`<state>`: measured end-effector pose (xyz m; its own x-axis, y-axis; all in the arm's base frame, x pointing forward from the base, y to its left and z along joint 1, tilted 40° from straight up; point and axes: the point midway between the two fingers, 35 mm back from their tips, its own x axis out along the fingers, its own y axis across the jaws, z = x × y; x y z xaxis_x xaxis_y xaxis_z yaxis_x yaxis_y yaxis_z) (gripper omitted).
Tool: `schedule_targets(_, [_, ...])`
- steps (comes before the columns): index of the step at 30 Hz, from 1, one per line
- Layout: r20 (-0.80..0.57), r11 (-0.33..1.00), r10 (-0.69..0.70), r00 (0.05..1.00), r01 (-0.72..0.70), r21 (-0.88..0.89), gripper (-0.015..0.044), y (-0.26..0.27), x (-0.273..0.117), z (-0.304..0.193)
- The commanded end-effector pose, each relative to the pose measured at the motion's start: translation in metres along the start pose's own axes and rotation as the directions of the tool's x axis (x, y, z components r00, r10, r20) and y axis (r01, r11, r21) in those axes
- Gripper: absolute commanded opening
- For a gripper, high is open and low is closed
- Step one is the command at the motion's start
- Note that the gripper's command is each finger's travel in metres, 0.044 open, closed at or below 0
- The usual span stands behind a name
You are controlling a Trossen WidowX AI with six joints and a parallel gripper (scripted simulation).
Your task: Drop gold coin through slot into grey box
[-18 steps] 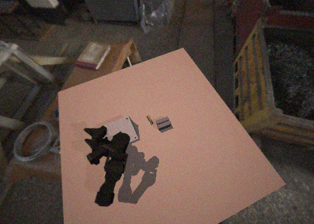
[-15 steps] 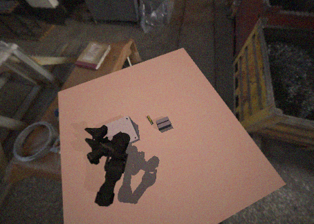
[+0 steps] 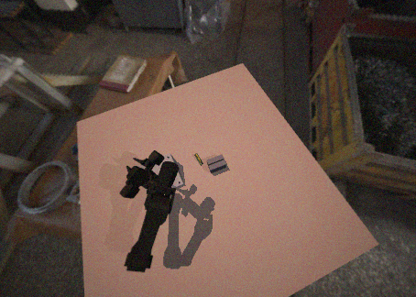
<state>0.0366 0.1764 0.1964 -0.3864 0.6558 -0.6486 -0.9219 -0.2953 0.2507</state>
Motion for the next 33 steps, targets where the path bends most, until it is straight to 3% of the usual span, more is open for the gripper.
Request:
schedule_targets(1, [-0.326,0.602,-0.086,0.941,0.31,0.736,0.0161,-0.067,-0.002,-0.039])
schedule_targets(9, [-0.481,0.202,-0.089,0.872,0.489,0.848,0.0161,-0.095,-0.005,-0.063])
schedule_targets(18, [-0.644,-0.285,-0.073,0.762,0.603,0.745,0.0161,-0.123,-0.013,-0.094])
schedule_targets(25, [-0.752,-0.61,-0.05,0.657,0.576,0.544,0.0161,-0.143,-0.021,-0.118])
schedule_targets(33, [-0.854,-0.871,-0.016,0.521,0.413,0.268,0.0161,-0.166,-0.034,-0.144])
